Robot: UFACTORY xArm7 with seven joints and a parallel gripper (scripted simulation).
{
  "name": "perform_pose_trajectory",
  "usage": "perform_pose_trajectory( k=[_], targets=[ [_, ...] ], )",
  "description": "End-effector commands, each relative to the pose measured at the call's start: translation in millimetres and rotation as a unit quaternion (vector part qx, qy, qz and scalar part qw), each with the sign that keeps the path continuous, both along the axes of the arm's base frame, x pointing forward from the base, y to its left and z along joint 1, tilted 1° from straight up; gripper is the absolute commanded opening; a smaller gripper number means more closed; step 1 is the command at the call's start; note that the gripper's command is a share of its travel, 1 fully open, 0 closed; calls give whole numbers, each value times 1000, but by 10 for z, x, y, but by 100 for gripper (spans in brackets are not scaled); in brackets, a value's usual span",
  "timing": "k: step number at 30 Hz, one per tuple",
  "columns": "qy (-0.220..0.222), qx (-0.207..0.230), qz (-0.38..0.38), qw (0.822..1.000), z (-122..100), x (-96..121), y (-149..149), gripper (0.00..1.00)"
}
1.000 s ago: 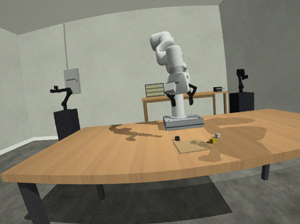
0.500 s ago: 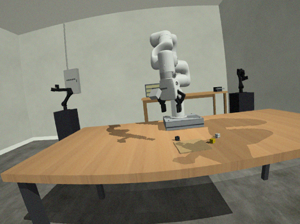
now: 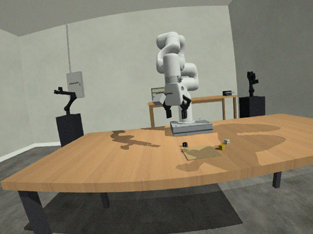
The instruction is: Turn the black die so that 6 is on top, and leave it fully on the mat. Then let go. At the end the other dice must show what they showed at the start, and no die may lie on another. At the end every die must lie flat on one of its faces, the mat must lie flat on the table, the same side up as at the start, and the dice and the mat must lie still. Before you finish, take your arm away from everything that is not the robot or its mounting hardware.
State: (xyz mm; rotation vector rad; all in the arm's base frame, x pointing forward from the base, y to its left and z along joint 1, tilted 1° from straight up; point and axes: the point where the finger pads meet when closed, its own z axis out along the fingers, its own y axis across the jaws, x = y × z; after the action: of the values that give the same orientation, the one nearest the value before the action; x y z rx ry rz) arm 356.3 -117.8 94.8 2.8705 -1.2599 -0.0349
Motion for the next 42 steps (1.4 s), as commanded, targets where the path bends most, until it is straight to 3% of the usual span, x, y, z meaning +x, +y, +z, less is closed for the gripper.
perform_pose_trajectory(
  k=[1, 8, 14, 29, 42],
  targets=[
    [-2, 0, 0, 1000, 11, 13, -4, 100],
    [-2, 0, 0, 1000, -8, 13, -4, 100],
    [-1, 0, 0, 1000, -174, 13, -5, 100],
    [-1, 0, 0, 1000, -1038, 10, -6, 100],
    [-1, 0, 0, 1000, -1091, 10, -6, 100]
  ],
)
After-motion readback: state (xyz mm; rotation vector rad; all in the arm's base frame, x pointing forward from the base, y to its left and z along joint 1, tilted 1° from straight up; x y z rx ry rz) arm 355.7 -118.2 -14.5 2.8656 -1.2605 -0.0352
